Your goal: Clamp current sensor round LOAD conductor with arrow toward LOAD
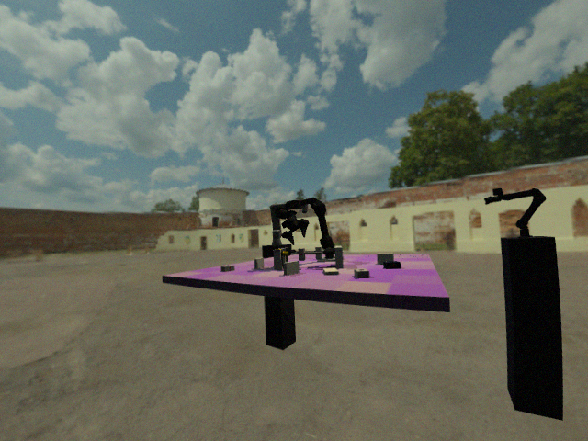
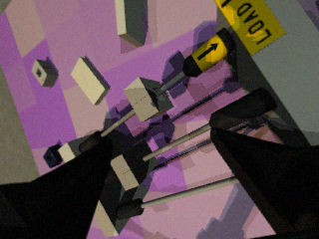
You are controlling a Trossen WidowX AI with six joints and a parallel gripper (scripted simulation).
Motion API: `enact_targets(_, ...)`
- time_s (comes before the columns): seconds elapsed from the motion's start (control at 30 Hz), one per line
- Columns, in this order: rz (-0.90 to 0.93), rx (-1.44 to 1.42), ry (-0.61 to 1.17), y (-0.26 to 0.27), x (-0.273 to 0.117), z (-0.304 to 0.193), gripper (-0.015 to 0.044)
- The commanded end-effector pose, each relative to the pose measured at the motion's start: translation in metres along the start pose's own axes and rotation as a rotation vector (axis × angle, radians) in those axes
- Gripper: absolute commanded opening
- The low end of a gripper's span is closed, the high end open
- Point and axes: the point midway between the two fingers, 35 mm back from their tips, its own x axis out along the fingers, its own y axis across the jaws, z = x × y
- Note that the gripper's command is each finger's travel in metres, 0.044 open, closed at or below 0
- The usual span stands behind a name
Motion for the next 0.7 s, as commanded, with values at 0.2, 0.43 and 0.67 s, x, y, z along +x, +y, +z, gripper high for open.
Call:
enact_targets(0.2, 0.218, -0.839, -0.275, -0.035, -0.026, -0.013, 0.0440)
enact_targets(0.43, 0.201, -1.095, -0.389, -0.043, -0.034, -0.014, 0.0440)
enact_targets(0.67, 0.200, -1.108, -0.394, -0.043, -0.034, -0.014, 0.0440)
